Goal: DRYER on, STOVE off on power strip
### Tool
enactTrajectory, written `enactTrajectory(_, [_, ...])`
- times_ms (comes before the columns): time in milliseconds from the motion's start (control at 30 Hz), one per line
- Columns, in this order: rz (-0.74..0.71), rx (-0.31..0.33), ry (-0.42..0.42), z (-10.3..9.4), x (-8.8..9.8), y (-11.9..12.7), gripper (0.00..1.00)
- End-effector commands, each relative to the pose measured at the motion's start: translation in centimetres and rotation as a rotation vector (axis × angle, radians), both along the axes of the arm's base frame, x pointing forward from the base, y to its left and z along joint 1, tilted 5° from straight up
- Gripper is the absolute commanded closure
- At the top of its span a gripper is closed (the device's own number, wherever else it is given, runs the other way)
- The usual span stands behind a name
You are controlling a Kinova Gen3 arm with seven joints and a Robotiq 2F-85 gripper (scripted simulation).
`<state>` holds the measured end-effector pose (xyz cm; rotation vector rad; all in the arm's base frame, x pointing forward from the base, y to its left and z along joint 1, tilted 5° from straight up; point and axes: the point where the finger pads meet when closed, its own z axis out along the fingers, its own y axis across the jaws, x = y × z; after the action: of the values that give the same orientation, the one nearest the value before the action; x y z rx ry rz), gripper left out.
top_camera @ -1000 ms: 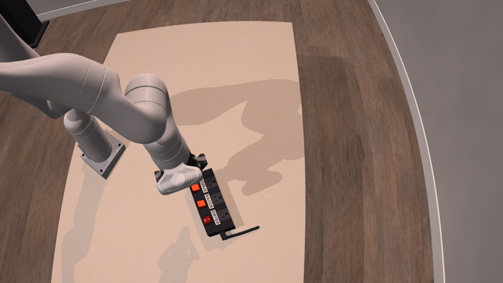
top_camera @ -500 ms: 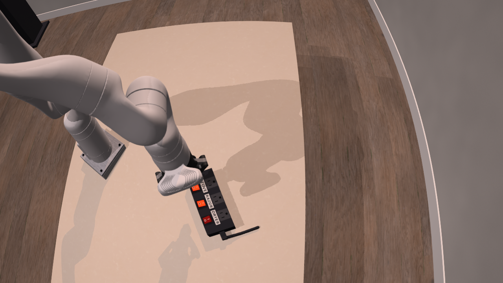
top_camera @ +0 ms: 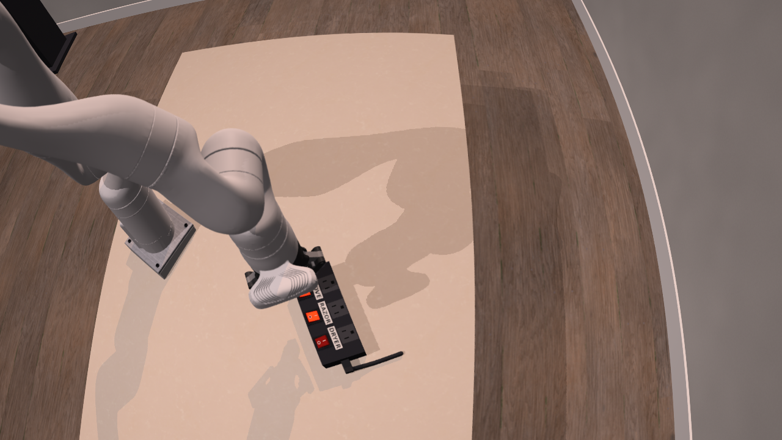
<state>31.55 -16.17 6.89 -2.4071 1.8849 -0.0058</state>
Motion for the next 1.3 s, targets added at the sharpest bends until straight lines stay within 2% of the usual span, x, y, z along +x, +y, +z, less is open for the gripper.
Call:
enactTrajectory(0, [0.003, 0.0, 0.003, -0.7, 0.0, 0.2, 1.0])
enactTrajectory(567, [0.003, 0.0, 0.003, -2.0, 0.1, 0.3, 1.0])
enactTrajectory(1267, [0.003, 0.0, 0.002, -2.1, 0.1, 0.3, 1.0])
